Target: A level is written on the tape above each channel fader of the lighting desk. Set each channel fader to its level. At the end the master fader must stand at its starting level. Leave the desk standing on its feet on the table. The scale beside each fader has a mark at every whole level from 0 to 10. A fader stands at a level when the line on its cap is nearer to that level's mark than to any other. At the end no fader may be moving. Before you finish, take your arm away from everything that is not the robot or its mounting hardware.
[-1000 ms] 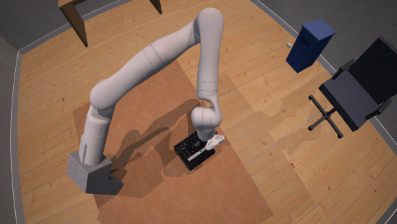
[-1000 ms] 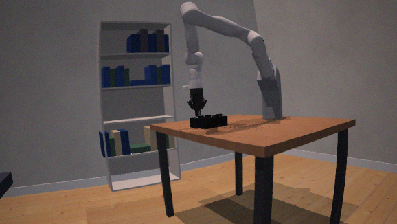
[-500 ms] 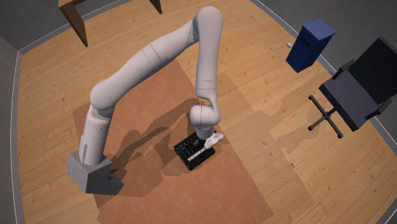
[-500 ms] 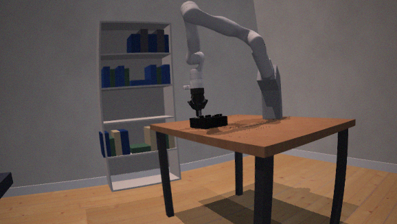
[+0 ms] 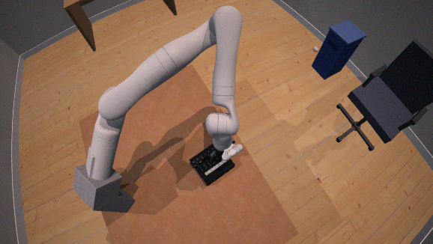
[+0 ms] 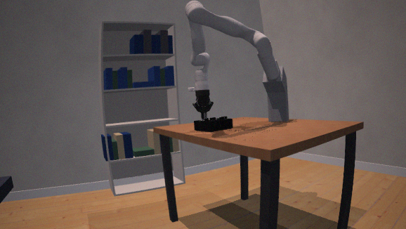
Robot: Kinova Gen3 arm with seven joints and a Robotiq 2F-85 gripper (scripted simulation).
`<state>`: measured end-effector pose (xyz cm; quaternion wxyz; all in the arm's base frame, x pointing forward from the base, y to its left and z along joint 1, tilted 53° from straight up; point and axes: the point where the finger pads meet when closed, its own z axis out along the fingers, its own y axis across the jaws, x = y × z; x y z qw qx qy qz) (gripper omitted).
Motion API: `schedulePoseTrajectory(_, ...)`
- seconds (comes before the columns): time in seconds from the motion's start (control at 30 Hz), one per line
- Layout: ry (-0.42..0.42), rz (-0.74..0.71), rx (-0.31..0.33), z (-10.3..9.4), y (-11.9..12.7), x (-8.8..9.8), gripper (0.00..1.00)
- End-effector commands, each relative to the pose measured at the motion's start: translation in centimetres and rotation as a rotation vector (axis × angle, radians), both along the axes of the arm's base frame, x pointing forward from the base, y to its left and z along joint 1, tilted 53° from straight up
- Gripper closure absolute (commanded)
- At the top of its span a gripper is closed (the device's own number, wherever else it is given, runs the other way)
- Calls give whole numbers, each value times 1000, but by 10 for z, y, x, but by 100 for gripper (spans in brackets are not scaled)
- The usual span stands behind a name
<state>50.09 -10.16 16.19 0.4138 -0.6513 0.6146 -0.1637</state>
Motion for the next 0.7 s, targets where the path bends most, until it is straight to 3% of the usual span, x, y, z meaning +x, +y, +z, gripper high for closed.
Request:
schedulePoseTrajectory(0.0, -2, 0, -1, 1, 0, 0, 100)
schedulePoseTrajectory(0.67, -2, 0, -1, 2, 4, -1, 100)
